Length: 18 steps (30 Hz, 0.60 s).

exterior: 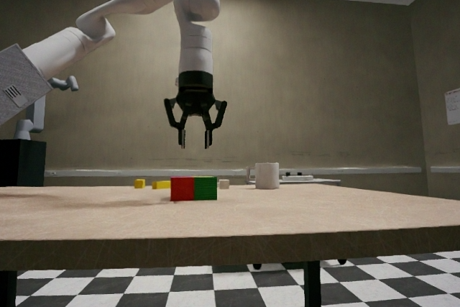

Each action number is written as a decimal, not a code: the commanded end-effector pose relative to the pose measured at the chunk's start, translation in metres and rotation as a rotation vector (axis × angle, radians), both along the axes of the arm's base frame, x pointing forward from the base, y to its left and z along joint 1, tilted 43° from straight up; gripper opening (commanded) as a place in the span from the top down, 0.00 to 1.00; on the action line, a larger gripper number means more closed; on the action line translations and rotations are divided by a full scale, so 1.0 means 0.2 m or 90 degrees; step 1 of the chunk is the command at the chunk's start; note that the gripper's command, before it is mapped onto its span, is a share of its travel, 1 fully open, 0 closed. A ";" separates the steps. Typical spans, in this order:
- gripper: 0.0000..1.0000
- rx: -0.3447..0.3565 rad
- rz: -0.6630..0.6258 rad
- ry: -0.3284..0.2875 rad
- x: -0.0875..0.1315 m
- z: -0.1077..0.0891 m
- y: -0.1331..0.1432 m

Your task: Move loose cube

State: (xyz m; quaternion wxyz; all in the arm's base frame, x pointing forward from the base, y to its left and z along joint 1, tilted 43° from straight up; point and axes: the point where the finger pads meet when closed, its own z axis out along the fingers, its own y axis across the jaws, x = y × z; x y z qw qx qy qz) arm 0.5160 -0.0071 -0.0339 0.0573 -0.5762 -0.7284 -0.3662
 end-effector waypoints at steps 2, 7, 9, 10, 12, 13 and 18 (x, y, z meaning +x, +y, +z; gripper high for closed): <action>0.47 -0.001 -0.001 -0.001 0.00 0.00 0.00; 0.48 -0.001 0.000 -0.001 0.00 0.00 0.00; 0.48 -0.002 0.003 -0.003 0.00 0.00 0.00; 0.48 -0.004 0.006 -0.006 0.00 0.01 0.00; 0.48 -0.008 0.018 -0.014 0.00 0.01 0.00; 0.48 -0.012 0.026 -0.020 0.01 0.01 0.01; 0.48 -0.040 0.095 -0.071 0.02 0.04 0.04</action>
